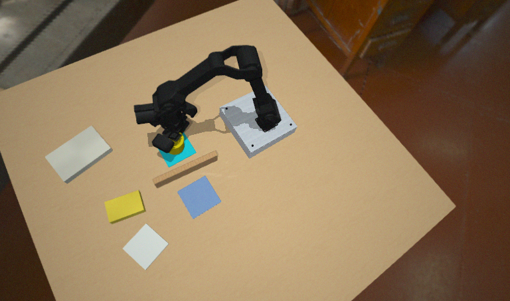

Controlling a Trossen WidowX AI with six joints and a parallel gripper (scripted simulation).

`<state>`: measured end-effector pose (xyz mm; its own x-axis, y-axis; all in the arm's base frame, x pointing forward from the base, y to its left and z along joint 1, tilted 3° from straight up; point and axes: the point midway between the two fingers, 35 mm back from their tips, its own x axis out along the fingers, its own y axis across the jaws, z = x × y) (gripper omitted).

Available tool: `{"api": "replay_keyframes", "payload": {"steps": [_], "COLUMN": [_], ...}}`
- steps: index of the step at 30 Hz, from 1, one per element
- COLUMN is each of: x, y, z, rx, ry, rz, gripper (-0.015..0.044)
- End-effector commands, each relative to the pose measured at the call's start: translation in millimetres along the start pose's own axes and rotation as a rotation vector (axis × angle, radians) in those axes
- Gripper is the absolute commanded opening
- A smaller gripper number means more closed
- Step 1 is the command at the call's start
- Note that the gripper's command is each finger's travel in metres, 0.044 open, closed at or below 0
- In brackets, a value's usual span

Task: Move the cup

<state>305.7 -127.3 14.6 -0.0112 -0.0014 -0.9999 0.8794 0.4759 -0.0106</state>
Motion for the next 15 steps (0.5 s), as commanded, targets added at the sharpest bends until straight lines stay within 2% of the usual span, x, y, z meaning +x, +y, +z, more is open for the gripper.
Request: {"api": "replay_keyframes", "payload": {"steps": [1,9,15], "x": [-0.4,-0.4,-0.4], "y": [0.2,0.2,0.2], "z": [0.2,0.2,0.2], "rx": [0.000,0.000,0.000], "ry": [-0.001,-0.001,-0.001], "rz": [0.001,0.001,0.001], "gripper": [0.0000,0.0000,0.0147]}}
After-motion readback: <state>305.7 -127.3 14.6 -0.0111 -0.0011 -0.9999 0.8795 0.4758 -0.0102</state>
